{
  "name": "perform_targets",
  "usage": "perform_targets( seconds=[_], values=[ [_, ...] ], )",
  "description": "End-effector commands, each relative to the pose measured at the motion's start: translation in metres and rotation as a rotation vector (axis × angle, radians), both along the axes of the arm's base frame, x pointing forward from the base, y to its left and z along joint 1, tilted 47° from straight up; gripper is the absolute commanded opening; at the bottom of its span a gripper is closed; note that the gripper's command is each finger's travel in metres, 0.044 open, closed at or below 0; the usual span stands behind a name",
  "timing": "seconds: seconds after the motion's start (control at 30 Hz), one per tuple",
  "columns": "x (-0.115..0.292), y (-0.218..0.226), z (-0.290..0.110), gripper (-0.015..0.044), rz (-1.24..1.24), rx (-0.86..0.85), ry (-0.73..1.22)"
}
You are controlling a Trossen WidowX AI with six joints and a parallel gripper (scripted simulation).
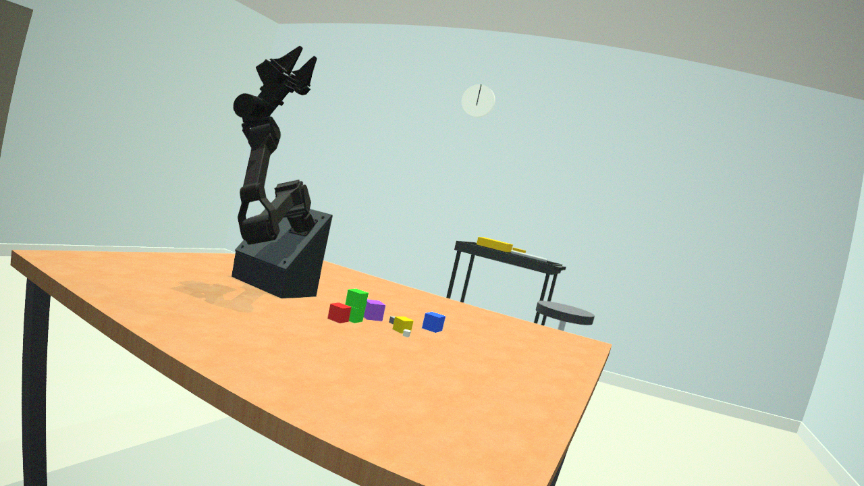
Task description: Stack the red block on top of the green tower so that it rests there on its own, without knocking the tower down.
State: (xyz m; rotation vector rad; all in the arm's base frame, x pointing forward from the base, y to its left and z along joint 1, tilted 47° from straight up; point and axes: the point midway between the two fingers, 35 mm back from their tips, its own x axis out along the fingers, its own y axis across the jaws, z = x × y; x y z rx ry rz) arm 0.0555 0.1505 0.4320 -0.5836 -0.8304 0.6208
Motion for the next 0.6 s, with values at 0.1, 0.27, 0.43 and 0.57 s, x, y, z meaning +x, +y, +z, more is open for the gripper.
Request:
perform_targets(
  seconds=[0.1, 0.27, 0.43, 0.57],
  values=[
    [0.009, 0.029, -0.014, 0.0440, -0.133, -0.142, -0.059],
    [0.024, 0.049, -0.031, 0.0440, -0.236, -0.259, -0.083],
    [0.046, 0.068, -0.053, 0.0440, -0.349, -0.415, -0.102],
    [0.067, 0.078, -0.073, 0.0440, -0.437, -0.543, -0.103]
  ],
)
